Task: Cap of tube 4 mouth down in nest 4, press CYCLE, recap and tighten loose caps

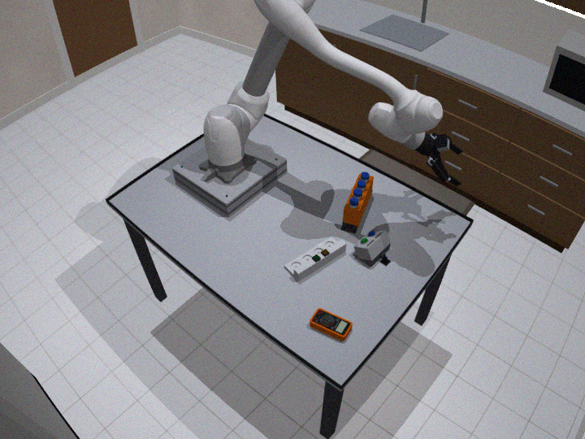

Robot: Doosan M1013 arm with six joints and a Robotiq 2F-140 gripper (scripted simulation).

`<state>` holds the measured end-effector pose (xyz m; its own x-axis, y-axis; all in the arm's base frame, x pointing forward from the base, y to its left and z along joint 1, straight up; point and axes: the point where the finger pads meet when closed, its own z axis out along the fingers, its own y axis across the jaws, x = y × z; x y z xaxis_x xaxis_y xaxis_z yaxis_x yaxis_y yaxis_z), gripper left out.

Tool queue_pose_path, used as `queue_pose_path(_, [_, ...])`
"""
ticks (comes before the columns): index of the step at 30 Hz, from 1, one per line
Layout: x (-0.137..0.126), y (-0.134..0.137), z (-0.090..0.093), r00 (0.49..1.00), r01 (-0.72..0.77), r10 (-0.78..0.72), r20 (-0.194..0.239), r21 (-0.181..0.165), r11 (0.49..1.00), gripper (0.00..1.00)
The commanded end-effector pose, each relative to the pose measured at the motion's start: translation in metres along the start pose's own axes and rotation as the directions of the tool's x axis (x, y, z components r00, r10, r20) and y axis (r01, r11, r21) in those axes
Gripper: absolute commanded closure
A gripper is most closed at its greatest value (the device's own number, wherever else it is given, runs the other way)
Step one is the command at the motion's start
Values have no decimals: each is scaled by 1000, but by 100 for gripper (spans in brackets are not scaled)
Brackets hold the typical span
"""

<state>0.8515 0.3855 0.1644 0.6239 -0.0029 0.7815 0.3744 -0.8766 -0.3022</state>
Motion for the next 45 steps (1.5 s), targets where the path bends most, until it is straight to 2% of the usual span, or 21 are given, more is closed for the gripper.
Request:
queue_pose_path(1, [1, 0, 0, 1000, 0, 0, -1, 0, 1000, 0])
queue_pose_path(17, [1, 0, 0, 1000, 0, 0, -1, 0, 1000, 0])
queue_pose_path(18, [1, 0, 0, 1000, 0, 0, -1, 0, 1000, 59])
queue_pose_path(45, [1, 0, 0, 1000, 0, 0, -1, 0, 1000, 59])
